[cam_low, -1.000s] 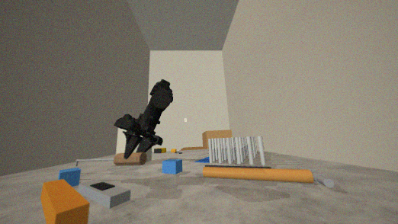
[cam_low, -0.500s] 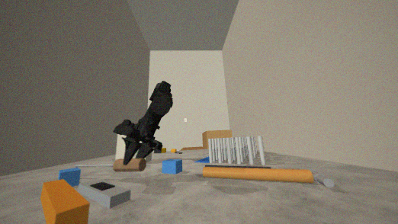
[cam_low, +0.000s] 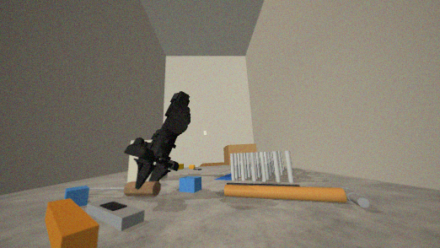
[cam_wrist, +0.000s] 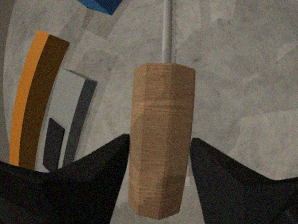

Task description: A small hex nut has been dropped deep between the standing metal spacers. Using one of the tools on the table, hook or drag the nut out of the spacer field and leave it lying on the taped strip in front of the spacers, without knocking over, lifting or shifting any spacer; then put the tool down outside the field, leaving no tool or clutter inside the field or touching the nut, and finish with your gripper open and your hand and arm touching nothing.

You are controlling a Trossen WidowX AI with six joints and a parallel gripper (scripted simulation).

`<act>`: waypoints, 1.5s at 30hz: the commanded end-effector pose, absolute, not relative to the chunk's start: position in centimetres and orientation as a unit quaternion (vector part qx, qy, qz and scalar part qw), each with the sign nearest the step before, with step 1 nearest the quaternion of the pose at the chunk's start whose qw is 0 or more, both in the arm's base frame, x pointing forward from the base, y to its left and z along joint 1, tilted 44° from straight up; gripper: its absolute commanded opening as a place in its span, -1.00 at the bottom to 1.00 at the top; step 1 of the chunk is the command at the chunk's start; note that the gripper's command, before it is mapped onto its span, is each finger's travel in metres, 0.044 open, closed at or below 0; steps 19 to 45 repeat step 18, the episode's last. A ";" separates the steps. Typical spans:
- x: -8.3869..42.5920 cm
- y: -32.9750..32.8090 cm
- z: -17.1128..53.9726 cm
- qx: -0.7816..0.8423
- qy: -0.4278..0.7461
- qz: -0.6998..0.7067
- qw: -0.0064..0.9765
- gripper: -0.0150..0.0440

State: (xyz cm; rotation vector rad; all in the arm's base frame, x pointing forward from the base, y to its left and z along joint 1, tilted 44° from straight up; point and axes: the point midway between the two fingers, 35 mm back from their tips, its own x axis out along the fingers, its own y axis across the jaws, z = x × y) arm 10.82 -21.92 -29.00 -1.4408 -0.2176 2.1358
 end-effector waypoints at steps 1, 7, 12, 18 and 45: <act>10.8 -21.9 -29.0 -0.536 -0.081 0.794 0.274 -0.40; 10.8 -21.9 -29.0 -0.536 -0.081 0.794 0.274 0.13; 10.8 -21.9 -29.0 -0.536 -0.081 0.794 0.274 0.58; 10.8 -21.9 -29.0 -0.536 -0.081 0.794 0.274 1.00; 10.8 -21.9 -29.0 -0.536 -0.081 0.794 0.274 1.00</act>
